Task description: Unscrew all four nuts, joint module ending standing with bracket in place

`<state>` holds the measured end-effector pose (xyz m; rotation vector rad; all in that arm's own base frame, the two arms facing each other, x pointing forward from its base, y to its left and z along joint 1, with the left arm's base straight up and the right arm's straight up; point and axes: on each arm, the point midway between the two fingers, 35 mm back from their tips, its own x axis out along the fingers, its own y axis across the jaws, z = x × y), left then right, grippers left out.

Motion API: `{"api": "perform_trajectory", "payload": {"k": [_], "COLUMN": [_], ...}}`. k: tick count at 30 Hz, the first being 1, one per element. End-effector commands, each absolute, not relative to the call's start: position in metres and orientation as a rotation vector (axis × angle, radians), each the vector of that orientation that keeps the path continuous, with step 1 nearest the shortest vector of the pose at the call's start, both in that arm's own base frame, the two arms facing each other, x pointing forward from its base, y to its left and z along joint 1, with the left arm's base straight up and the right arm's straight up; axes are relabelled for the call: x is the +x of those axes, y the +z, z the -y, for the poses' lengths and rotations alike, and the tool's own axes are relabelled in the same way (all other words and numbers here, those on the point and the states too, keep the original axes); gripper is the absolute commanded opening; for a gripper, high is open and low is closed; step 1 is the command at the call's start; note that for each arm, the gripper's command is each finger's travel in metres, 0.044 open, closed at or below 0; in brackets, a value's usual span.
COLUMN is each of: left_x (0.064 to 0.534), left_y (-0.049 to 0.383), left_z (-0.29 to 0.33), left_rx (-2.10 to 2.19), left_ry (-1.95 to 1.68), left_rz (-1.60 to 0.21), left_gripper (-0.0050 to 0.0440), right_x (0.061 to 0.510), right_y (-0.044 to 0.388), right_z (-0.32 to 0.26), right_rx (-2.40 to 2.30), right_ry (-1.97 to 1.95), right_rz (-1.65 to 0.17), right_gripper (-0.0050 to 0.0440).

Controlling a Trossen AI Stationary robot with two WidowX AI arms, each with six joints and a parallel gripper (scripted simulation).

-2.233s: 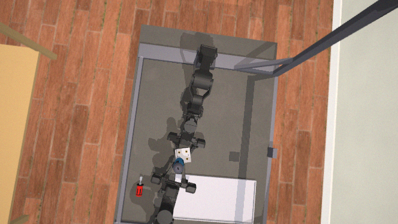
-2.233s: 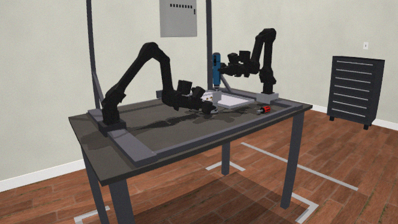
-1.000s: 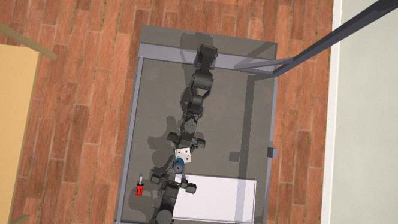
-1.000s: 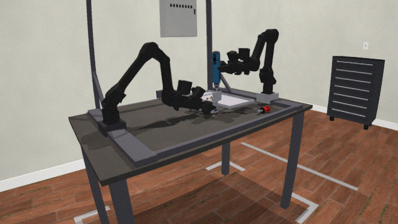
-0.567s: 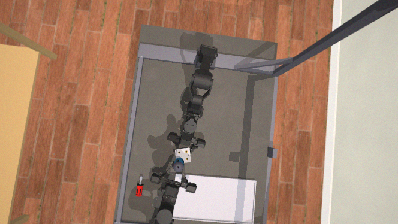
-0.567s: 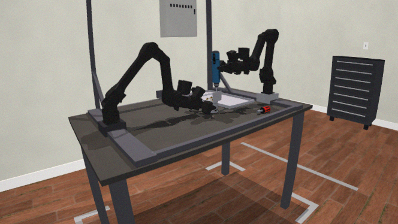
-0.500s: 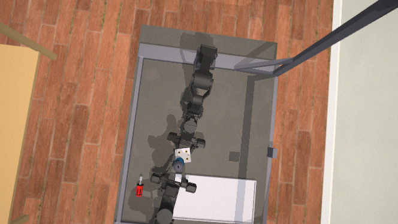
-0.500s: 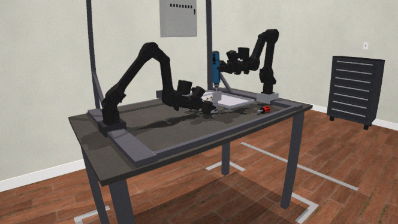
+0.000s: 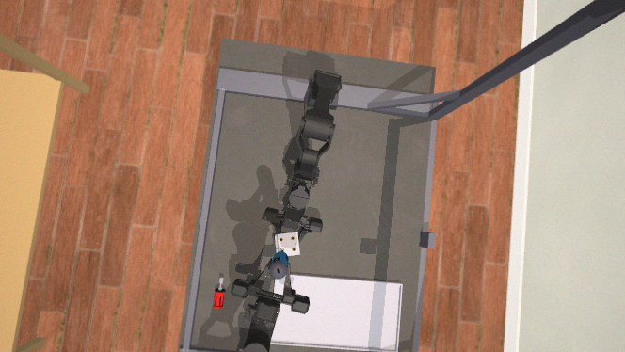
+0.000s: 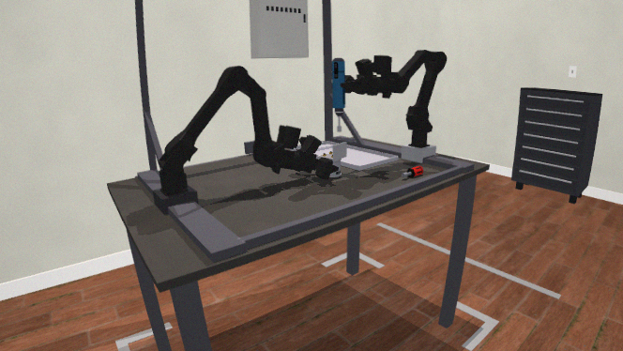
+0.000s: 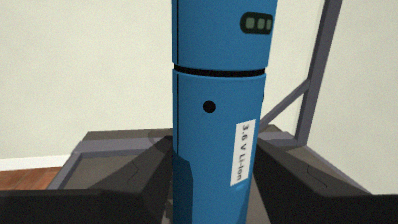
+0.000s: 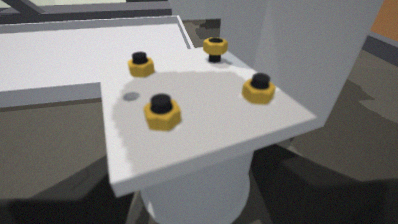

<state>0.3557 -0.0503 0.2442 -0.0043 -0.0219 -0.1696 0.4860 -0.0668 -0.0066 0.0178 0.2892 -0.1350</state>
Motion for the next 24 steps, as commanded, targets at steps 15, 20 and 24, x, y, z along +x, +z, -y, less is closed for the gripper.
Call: {"api": "perform_trajectory", "payload": {"k": [15,20,24], "left_x": [0.356,0.358,0.358], "left_y": [0.268,0.250,0.241], "left_z": [0.052,0.059,0.066], "left_rx": [-0.009,-0.005,-0.003], "left_ry": [-0.167,-0.167,-0.167], "left_rz": [0.068,0.047,0.047], "left_gripper": [0.0161,0.0161,0.0161], "right_x": [0.492,0.492,0.492], "right_y": [0.010,0.010,0.010], "right_z": [0.068,0.068,0.068], "right_rx": [0.017,0.017,0.017], "right_ry": [-0.136,-0.136,-0.136], "right_rz": [-0.249,-0.249,-0.249], "right_gripper": [0.0240,0.0240,0.0240]}}
